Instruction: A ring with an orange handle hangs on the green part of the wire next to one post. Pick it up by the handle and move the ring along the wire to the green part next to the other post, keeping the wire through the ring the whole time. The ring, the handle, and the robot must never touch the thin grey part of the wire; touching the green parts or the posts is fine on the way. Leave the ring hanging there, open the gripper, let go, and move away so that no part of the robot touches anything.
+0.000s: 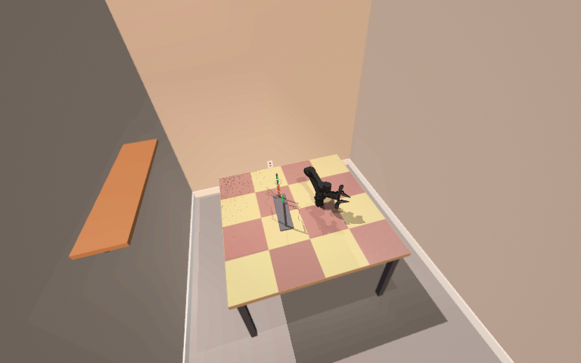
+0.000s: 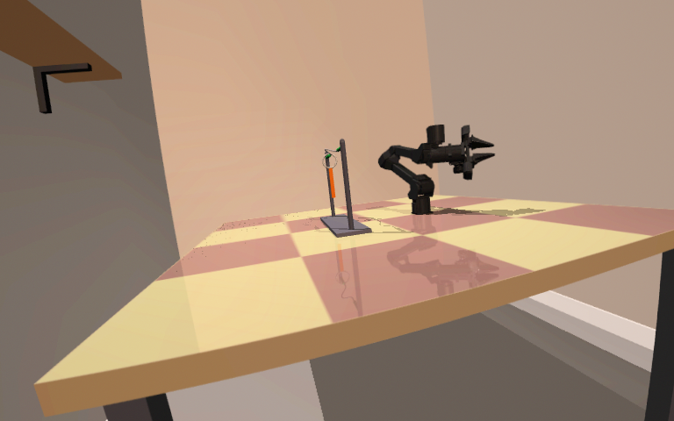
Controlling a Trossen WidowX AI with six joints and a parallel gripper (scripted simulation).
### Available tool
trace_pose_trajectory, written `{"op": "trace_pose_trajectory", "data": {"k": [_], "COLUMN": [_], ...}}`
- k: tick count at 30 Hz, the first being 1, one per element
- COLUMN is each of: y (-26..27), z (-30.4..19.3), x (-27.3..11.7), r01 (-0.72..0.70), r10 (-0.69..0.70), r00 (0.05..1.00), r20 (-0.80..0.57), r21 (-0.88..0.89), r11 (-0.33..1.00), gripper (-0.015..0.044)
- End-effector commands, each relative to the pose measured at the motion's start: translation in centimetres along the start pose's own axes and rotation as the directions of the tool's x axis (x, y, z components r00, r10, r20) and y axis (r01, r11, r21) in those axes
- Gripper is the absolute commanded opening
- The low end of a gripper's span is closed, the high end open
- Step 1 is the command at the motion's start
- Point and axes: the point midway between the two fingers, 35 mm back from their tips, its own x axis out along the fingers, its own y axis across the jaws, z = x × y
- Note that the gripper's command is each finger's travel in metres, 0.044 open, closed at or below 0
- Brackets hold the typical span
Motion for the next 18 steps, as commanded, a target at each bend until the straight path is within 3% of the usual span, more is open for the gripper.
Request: {"op": "trace_pose_trajectory", "data": {"k": [1, 9, 18], "y": [2.5, 5.9, 9.3], "z": [-2.1, -5.9, -9.2], "x": [-0.9, -3.8, -8.3], "r01": [-0.068, -0.110, -0.057], "r10": [0.079, 0.201, 0.329], "r00": [0.993, 0.941, 0.828], "r20": [-0.093, -0.272, -0.453], "r21": [0.121, 0.317, 0.516], "r11": [0.990, 0.942, 0.855], "gripper": [0.0160, 0.0160, 0.0160]}}
